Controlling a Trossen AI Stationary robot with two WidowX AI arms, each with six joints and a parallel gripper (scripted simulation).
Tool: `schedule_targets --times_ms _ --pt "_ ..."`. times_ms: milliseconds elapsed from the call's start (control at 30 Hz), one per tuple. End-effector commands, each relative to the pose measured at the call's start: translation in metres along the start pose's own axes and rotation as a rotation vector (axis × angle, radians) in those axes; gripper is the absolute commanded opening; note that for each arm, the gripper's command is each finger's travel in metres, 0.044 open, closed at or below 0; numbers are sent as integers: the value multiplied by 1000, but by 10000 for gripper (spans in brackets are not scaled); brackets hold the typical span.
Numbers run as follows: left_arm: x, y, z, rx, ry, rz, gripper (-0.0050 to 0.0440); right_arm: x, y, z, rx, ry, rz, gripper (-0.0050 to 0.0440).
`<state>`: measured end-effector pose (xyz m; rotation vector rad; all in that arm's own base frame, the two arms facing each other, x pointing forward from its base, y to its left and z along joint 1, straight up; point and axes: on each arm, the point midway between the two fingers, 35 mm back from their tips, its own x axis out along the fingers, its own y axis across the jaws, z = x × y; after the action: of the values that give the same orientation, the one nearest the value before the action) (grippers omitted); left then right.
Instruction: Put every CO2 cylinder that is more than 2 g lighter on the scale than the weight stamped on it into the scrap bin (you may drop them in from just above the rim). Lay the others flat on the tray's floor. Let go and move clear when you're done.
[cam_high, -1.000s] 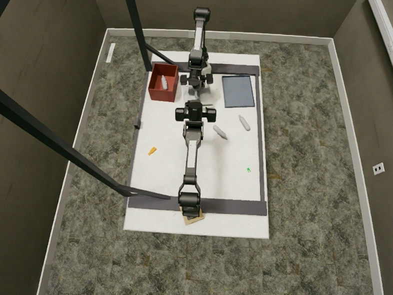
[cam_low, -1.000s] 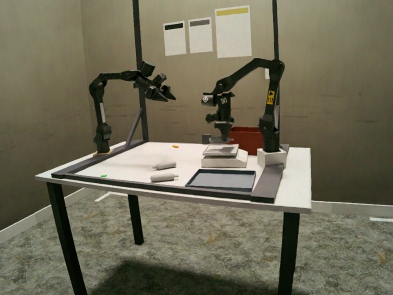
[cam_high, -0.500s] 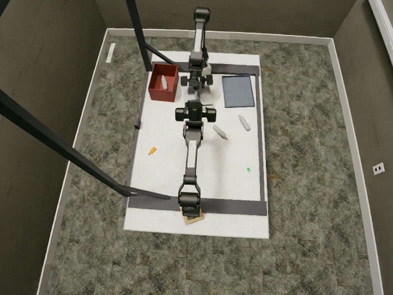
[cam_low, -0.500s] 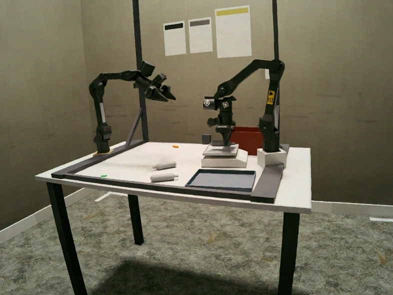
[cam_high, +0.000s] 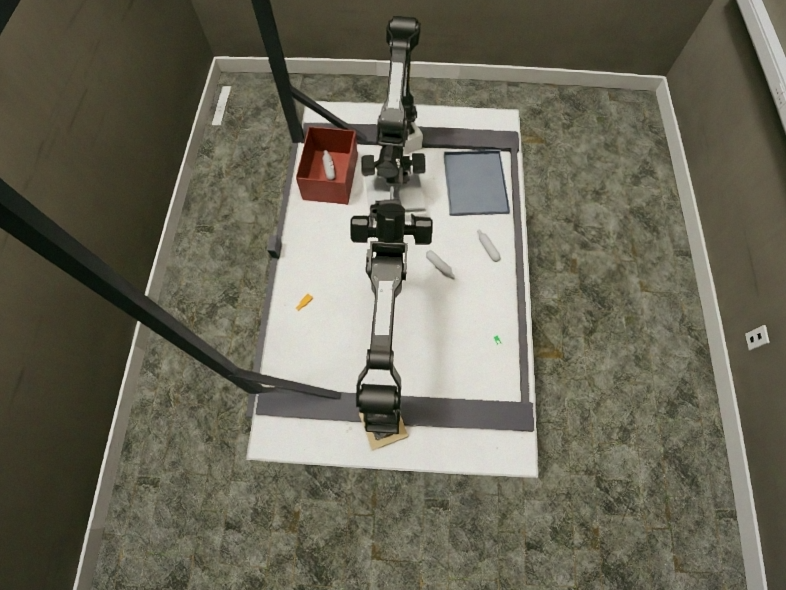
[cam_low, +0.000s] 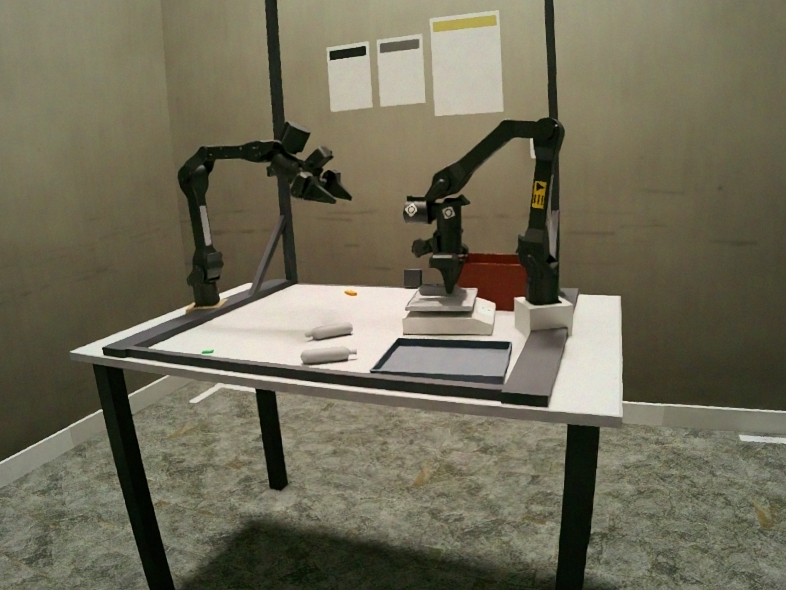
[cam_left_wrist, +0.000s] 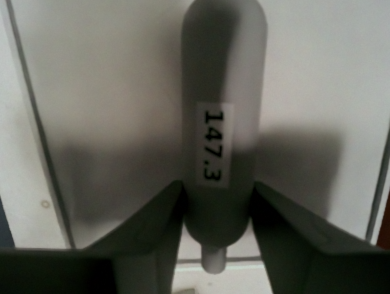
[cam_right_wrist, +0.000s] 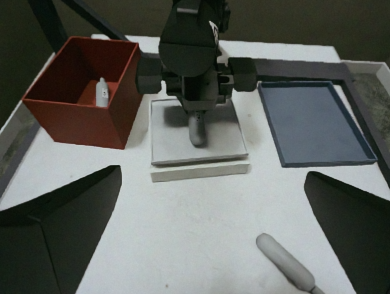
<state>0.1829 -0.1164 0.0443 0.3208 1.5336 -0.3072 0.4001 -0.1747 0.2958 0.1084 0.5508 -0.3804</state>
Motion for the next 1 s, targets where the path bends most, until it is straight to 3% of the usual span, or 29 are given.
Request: schedule_targets --times_ms 0,133,167,400,600,967 --pt "-7 -1 9 -1 -30 -7 -50 -8 -1 9 1 -28 -2 440" --pt "-5 -1 5 -1 -23 -5 -50 -8 -1 9 1 -28 -2 440" --pt "-5 -1 5 -1 -23 -5 24 -8 -1 9 1 -28 -2 440" --pt "-5 -1 5 -1 -23 -5 184 -8 -1 9 1 -28 -2 440" --pt "-5 -1 5 -1 -23 -5 184 -8 -1 9 1 -28 -2 440" --pt "-68 -2 5 -2 -40 -9 440 -8 -1 9 1 -28 -2 440"
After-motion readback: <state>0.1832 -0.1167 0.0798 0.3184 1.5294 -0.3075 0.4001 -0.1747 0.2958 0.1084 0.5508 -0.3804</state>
